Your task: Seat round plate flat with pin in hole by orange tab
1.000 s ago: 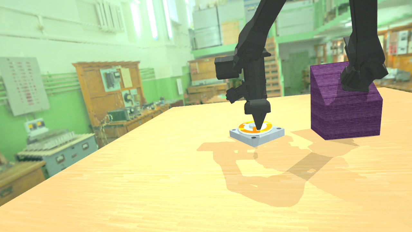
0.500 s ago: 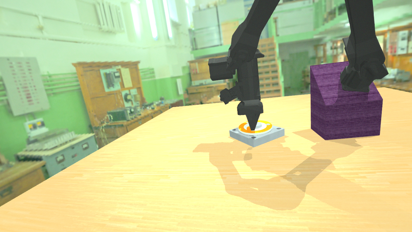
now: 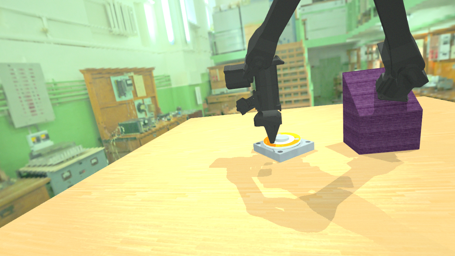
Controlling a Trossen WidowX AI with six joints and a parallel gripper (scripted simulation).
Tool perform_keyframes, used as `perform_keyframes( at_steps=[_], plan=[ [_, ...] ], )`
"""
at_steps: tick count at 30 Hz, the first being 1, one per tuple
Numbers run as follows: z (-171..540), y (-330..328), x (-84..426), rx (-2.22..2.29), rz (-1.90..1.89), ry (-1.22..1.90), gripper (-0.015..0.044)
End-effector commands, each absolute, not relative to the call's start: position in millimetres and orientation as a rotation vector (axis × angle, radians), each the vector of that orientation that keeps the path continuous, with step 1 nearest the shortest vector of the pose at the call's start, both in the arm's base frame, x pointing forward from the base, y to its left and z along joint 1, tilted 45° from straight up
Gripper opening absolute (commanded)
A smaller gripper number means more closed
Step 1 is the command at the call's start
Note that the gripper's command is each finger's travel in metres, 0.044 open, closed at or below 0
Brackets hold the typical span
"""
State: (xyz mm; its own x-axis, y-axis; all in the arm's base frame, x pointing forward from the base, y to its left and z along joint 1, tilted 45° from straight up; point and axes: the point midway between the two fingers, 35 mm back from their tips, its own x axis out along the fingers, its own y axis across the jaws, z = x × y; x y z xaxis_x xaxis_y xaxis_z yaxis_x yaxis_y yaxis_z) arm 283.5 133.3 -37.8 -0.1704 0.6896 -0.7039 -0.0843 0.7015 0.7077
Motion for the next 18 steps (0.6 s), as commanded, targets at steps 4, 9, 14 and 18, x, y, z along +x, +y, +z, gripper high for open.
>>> perform_keyframes(
  at_steps=[4, 9, 14, 18],
  plan=[
    [-44, 130, 292, 0.499, 0.738, 1.605, 0.0000],
    [-48, 127, 297, 0.499, 0.738, 1.605, 0.0000],
    [-50, 123, 301, 0.499, 0.738, 1.605, 0.0000],
    [-52, 121, 303, 0.499, 0.738, 1.605, 0.0000]
  ],
)
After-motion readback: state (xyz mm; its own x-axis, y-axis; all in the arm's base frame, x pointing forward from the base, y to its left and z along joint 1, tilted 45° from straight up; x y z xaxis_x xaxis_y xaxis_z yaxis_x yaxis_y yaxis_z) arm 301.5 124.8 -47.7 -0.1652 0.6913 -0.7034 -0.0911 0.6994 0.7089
